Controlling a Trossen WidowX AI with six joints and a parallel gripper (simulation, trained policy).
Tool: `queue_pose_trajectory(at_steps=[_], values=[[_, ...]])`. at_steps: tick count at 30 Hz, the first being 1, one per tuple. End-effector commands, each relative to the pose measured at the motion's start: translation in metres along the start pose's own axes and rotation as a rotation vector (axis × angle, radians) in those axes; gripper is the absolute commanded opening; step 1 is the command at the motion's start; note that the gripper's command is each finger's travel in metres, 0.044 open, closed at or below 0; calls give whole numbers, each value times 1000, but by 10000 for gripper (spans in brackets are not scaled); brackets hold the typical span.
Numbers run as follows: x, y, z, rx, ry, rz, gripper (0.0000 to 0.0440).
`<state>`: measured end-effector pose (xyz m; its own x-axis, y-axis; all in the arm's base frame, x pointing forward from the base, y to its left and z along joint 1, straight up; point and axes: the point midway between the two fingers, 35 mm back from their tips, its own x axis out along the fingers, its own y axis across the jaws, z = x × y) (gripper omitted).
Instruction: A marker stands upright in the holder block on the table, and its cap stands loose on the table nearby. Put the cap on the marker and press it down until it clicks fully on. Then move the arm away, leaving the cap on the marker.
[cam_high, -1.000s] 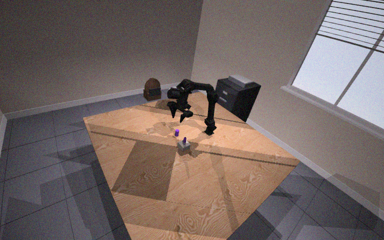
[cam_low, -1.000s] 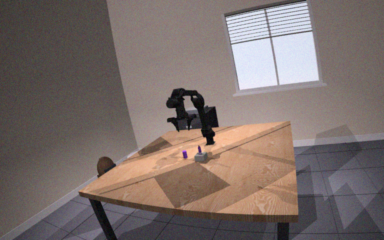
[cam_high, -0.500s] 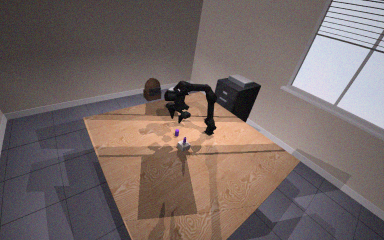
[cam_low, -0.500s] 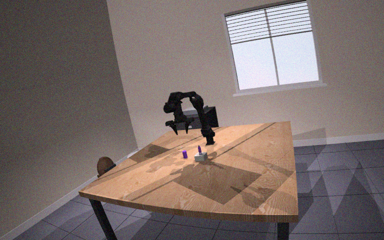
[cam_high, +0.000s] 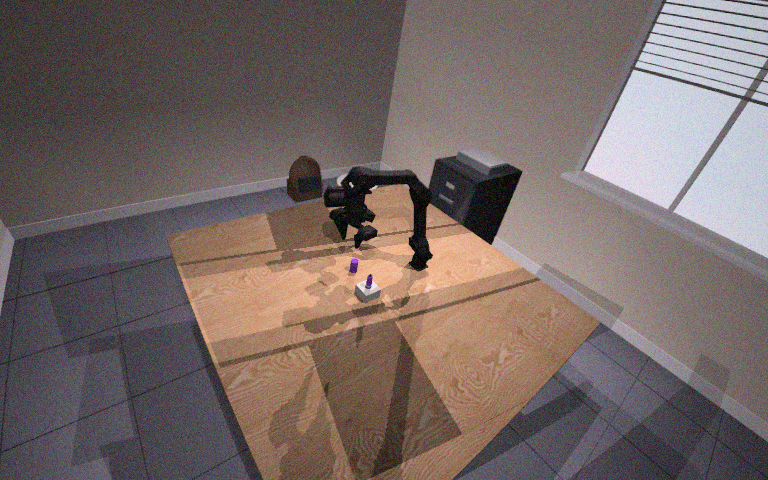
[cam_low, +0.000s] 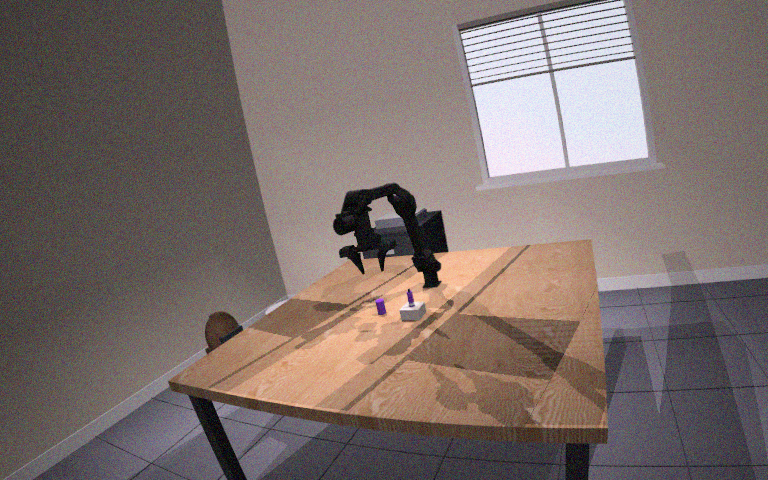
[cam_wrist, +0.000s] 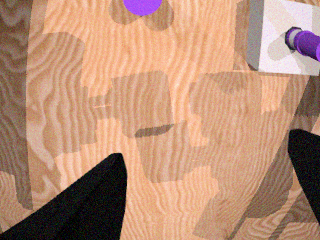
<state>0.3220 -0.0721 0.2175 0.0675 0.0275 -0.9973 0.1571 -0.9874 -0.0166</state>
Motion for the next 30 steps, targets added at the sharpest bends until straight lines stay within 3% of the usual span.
queue_pose_trajectory(at_steps=[1, 30], values=[[6, 4, 4, 2, -26, -1, 319], [54, 22, 34, 36, -198, -67, 316]])
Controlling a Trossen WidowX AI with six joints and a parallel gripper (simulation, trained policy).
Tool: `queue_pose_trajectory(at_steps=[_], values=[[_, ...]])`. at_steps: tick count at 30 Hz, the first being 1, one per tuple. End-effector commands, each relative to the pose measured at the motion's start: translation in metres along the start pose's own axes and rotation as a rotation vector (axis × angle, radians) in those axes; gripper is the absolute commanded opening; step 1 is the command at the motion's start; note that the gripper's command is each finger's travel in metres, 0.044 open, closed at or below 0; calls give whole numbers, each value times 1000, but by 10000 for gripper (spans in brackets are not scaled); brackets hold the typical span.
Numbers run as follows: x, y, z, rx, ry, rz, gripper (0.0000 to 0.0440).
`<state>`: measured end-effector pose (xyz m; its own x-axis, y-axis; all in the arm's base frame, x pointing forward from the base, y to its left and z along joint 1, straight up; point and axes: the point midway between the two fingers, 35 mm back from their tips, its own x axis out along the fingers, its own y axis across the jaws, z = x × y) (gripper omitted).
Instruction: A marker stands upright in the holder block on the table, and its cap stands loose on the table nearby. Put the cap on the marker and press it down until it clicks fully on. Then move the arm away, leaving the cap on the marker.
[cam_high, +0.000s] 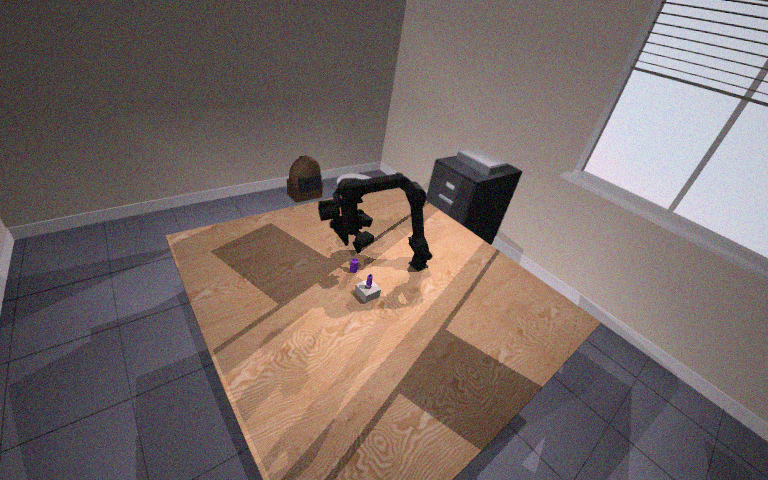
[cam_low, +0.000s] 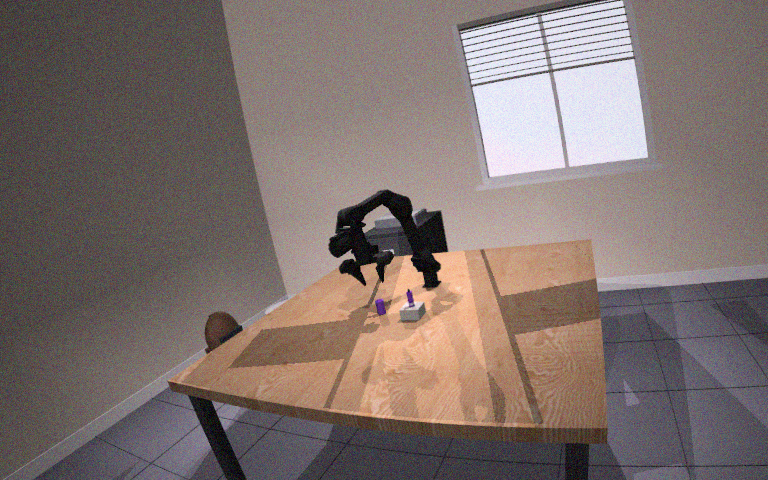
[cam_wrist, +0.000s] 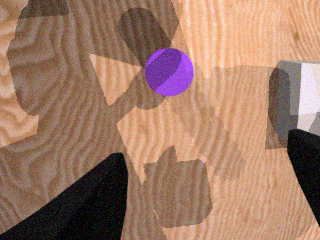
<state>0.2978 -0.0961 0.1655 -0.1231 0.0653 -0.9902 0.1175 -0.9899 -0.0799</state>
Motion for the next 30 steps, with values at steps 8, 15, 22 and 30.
queue_pose_trajectory(at_steps=[8, 15, 22, 30], values=[[21, 5, 7, -2, -46, -28, 313], [37, 8, 9, -8, -60, -49, 307], [54, 10, 10, -22, -67, -63, 300], [78, 12, 10, -54, -76, -75, 287]])
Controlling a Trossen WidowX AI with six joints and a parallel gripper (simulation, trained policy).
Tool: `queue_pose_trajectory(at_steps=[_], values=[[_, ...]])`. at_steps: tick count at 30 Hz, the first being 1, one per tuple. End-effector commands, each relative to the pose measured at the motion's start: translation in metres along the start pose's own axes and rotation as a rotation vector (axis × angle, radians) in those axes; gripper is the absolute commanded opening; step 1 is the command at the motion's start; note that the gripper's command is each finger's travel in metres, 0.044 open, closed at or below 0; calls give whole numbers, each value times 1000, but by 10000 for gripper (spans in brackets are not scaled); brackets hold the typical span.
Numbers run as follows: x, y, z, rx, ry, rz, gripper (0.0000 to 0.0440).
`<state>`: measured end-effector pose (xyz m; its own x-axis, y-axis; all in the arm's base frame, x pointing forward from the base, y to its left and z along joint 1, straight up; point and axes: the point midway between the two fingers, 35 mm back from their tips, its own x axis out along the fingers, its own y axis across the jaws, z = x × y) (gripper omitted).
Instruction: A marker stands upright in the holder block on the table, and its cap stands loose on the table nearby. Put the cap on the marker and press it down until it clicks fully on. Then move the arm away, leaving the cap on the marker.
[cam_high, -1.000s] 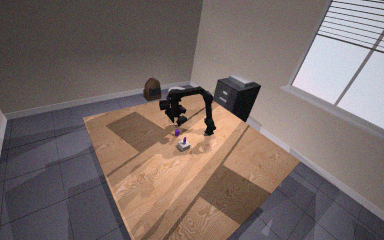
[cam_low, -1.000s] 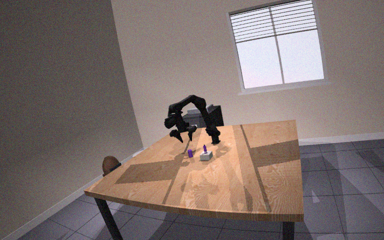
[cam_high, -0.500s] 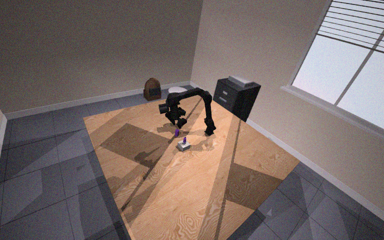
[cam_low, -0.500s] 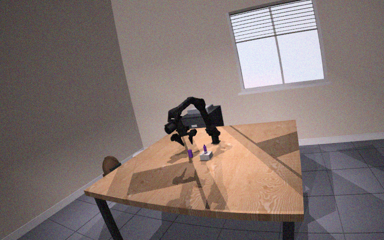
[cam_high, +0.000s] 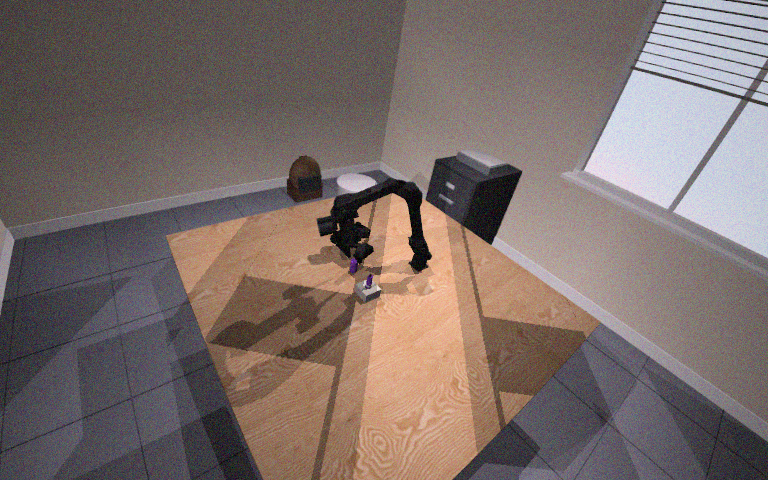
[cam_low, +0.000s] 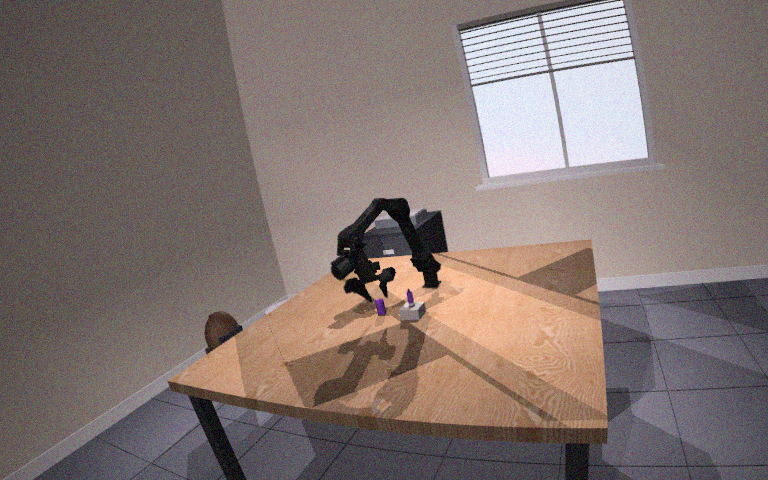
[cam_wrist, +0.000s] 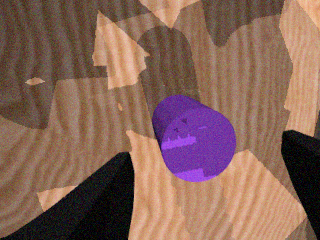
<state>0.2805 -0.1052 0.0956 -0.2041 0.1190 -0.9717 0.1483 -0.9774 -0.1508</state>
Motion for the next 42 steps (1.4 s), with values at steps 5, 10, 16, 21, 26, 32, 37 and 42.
queue_pose_trajectory(at_steps=[5, 10, 16, 21, 26, 32, 37, 42], values=[[20, 1, -1, -41, -8, -7, 277], [31, 3, -1, -69, -17, 3, 266], [36, 3, 1, -100, -19, 21, 189], [26, 3, -1, -125, 4, 54, 86], [8, 2, -7, -151, 43, 100, 93], [-14, -6, -15, -184, 86, 137, 91], [-28, -21, -22, -205, 113, 153, 90], [-41, -42, -29, -225, 131, 160, 84]])
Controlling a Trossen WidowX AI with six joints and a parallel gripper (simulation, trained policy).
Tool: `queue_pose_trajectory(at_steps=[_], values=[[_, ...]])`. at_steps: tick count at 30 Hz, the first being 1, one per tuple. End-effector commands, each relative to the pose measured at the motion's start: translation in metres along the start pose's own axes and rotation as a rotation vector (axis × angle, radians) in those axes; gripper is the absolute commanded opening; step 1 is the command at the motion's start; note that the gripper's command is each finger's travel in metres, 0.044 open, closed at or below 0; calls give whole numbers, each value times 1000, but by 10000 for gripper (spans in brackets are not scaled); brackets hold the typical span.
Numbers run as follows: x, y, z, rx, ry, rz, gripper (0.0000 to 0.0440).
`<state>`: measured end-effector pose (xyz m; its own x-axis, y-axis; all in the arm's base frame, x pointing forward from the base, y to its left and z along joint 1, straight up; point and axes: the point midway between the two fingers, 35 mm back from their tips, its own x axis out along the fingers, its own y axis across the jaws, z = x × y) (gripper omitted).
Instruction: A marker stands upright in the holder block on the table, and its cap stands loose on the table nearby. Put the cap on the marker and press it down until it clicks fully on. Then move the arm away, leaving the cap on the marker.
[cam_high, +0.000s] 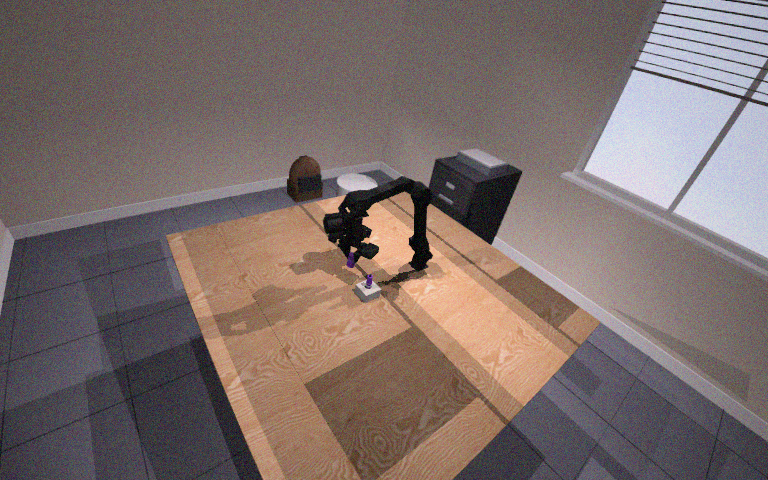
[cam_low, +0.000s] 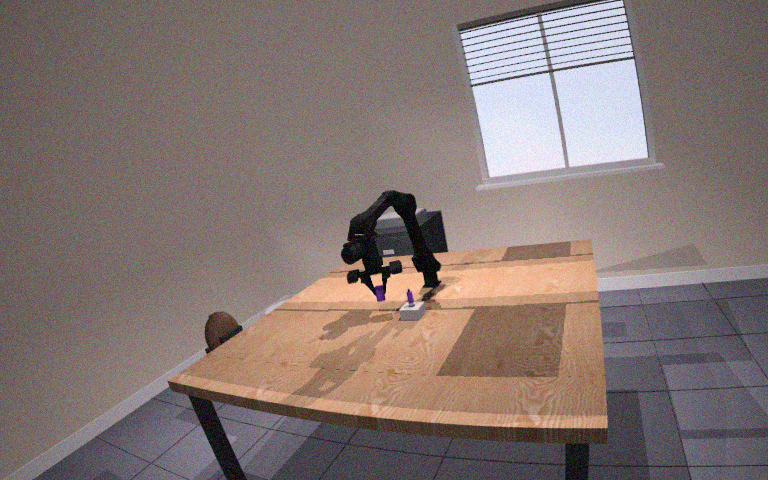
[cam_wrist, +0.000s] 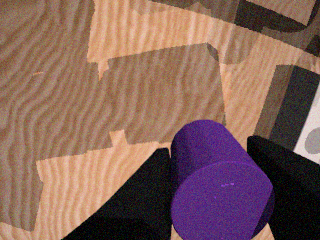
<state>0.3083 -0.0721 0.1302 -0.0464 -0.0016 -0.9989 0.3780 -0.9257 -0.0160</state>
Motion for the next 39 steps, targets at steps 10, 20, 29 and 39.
queue_pose_trajectory(at_steps=[10, 20, 29, 39], values=[[-29, -45, -20, -39, 27, -1, 67], [-42, -82, -25, -78, 20, -11, 46], [-42, -98, -25, -96, 2, -17, 27], [-24, -100, -25, -103, -30, -28, 12]])
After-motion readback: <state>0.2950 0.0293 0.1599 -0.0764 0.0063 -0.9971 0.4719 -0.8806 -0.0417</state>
